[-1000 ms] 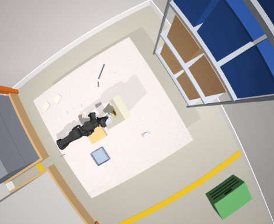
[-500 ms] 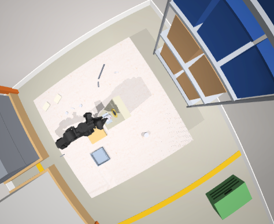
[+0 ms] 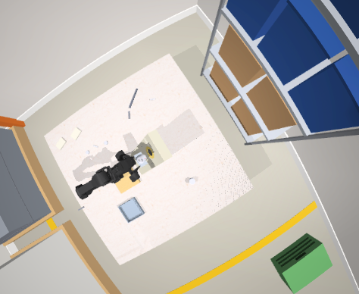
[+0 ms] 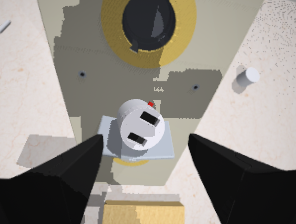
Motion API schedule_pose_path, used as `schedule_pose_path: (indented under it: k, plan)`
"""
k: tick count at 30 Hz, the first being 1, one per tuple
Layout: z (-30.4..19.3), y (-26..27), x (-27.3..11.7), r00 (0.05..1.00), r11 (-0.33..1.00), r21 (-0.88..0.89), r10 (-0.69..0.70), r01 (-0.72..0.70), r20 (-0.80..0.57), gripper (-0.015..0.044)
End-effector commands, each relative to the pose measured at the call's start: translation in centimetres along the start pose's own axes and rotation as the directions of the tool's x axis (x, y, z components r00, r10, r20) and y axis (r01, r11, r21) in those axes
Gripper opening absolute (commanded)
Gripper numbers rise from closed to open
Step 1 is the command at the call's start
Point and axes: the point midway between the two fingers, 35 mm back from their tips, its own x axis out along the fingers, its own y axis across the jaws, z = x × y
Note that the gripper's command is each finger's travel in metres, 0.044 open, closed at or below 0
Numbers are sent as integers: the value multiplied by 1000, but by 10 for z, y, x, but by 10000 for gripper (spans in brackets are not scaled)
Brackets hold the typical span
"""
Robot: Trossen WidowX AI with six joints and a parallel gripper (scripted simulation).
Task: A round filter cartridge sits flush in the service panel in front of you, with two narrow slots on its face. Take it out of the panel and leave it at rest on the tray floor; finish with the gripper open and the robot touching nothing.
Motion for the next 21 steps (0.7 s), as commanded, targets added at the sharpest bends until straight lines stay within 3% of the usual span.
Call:
schedule_pose_path:
  k: [1, 21]
  plan:
    - [-9, 2, 6, 999, 996, 94, 10, -7, -34, 305]
    - [-8, 2, 35, 999, 996, 94, 10, -7, -33, 305]
